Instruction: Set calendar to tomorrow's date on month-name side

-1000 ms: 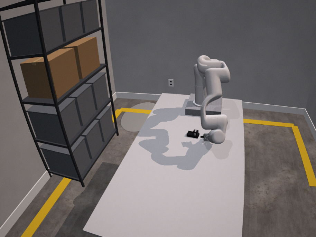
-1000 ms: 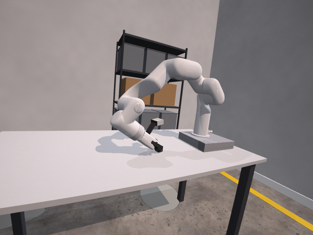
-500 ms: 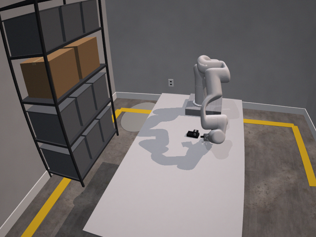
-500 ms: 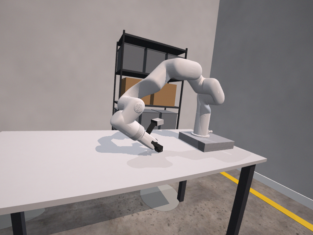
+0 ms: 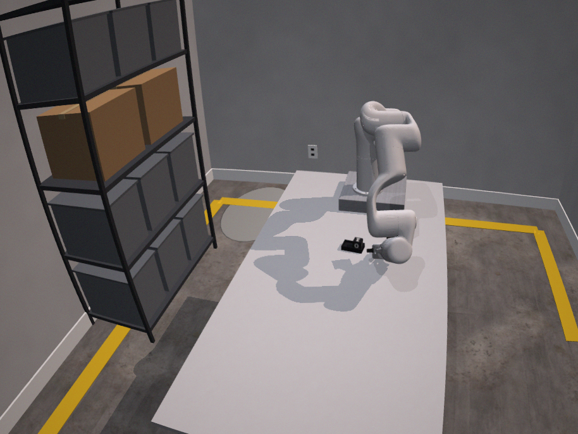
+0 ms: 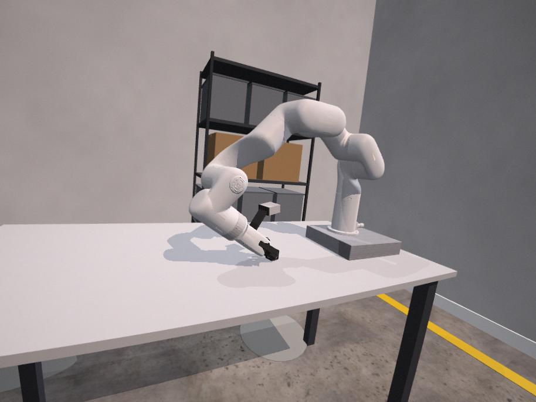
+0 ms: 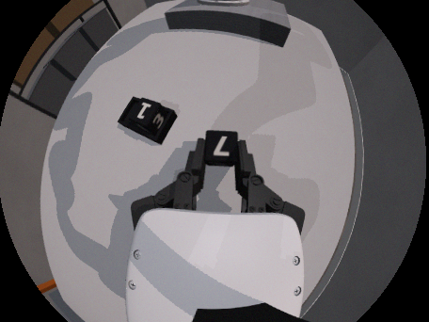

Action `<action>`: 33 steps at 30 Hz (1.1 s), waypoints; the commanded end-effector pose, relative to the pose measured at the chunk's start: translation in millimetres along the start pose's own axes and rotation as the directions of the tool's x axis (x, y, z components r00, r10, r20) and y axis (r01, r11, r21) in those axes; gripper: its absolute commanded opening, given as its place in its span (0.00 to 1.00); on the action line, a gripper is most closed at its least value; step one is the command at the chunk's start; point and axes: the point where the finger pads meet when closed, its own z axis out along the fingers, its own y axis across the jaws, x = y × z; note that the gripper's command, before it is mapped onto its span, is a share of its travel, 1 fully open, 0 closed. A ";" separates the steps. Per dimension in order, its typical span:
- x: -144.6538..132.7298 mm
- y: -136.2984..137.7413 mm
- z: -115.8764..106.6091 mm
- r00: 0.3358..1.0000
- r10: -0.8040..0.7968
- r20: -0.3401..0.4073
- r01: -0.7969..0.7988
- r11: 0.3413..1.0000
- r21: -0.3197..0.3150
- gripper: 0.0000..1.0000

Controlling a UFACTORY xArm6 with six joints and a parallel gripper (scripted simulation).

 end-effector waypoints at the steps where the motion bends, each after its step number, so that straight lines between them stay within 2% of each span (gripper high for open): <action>1: -0.4 0.0 -1.4 1.000 0.000 0.004 0.000 1.000 0.000 0.27; 33: -3.7 0.0 0.9 1.000 0.000 0.004 0.000 1.000 0.000 0.27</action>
